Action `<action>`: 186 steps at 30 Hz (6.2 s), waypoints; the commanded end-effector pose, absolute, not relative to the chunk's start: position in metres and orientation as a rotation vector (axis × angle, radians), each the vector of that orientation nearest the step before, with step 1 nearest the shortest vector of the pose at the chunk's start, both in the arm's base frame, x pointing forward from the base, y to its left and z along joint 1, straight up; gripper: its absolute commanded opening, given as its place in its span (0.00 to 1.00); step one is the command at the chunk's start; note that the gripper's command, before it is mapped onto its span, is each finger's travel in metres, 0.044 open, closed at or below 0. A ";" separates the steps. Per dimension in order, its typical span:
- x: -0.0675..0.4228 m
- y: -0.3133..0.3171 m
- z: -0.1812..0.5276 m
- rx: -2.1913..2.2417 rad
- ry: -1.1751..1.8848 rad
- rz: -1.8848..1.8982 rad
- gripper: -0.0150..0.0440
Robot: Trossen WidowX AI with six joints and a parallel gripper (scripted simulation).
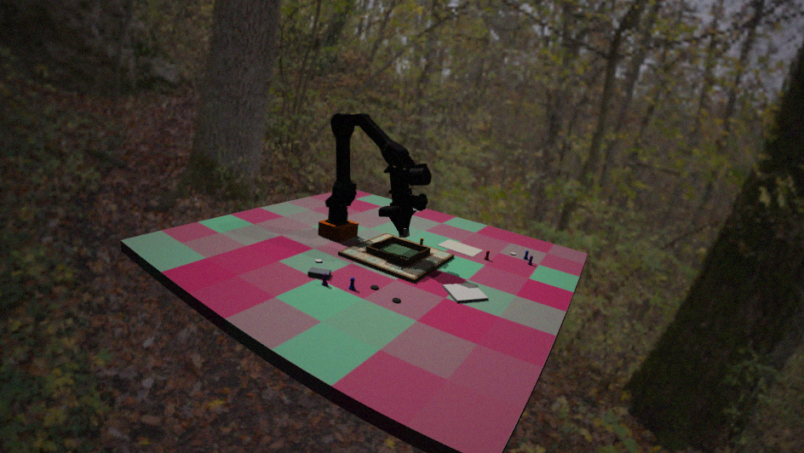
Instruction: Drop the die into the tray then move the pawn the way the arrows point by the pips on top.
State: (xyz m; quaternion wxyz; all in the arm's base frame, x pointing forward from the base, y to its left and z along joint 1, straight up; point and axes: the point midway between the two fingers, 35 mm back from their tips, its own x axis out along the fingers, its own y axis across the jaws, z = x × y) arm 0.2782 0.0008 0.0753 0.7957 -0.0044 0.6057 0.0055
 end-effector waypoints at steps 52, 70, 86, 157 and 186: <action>0.250 0.003 0.094 -0.007 0.700 0.017 0.43; 0.255 0.003 0.127 -0.005 0.878 0.011 1.00; 0.272 0.003 0.098 -0.009 1.526 0.010 1.00; 0.297 0.119 0.014 -0.558 1.463 0.559 0.26; 0.292 0.116 0.141 -0.558 1.463 0.559 0.25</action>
